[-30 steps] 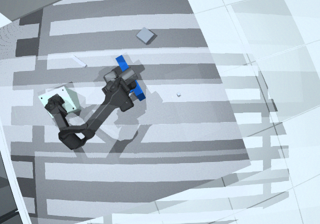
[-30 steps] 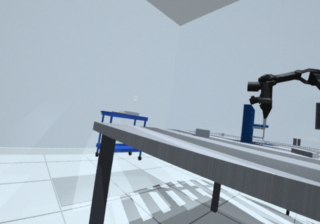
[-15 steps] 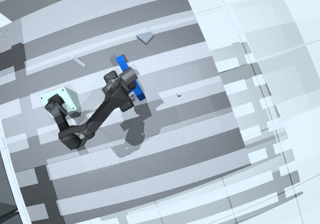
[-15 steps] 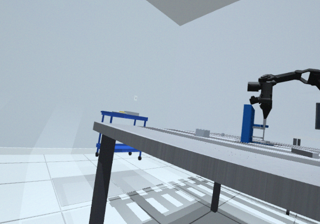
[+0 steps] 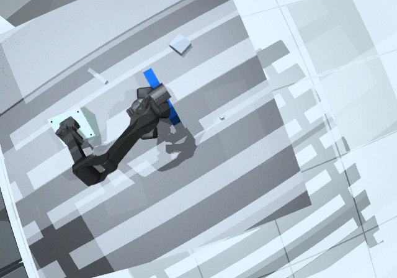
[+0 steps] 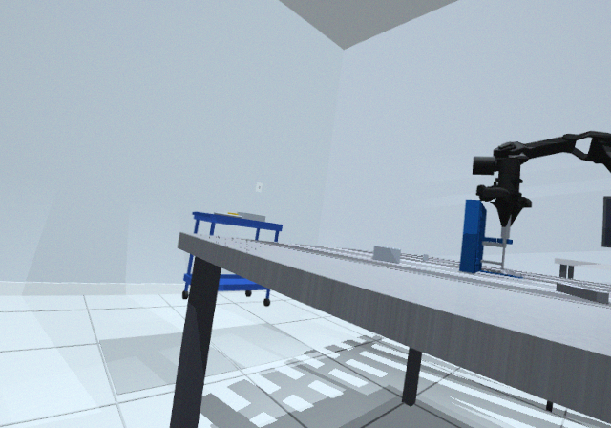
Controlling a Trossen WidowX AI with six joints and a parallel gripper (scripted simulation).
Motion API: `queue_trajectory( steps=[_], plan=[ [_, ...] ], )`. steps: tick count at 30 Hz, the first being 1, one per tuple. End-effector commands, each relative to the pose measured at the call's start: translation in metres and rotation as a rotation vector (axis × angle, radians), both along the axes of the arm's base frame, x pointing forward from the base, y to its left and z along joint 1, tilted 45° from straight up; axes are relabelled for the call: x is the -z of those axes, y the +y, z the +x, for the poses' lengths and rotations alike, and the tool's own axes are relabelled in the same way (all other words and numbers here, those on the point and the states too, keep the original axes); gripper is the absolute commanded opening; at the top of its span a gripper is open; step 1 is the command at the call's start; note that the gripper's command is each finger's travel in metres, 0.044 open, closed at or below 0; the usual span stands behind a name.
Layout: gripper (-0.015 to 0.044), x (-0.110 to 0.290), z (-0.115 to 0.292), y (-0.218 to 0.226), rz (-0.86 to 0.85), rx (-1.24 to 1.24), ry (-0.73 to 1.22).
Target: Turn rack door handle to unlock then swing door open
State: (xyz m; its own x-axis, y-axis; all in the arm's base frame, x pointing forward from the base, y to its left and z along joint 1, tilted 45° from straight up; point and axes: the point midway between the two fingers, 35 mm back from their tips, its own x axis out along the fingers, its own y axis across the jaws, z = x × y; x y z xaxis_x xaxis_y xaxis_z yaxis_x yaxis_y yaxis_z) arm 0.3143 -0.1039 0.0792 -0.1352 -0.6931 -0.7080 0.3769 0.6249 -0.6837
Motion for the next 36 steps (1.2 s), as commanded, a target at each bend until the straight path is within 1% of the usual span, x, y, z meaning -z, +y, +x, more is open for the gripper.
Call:
queue_trajectory(
  steps=[1, 27, 36],
  plan=[
    [0.0010, 0.0002, -0.0002, -0.0004, -0.028, 0.141, -0.137],
    [0.0010, 0.0003, -0.0003, -0.0004, -0.200, 1.042, -1.020],
    [0.0010, 0.0002, -0.0003, -0.0004, -0.205, 1.065, -1.042]
  ],
)
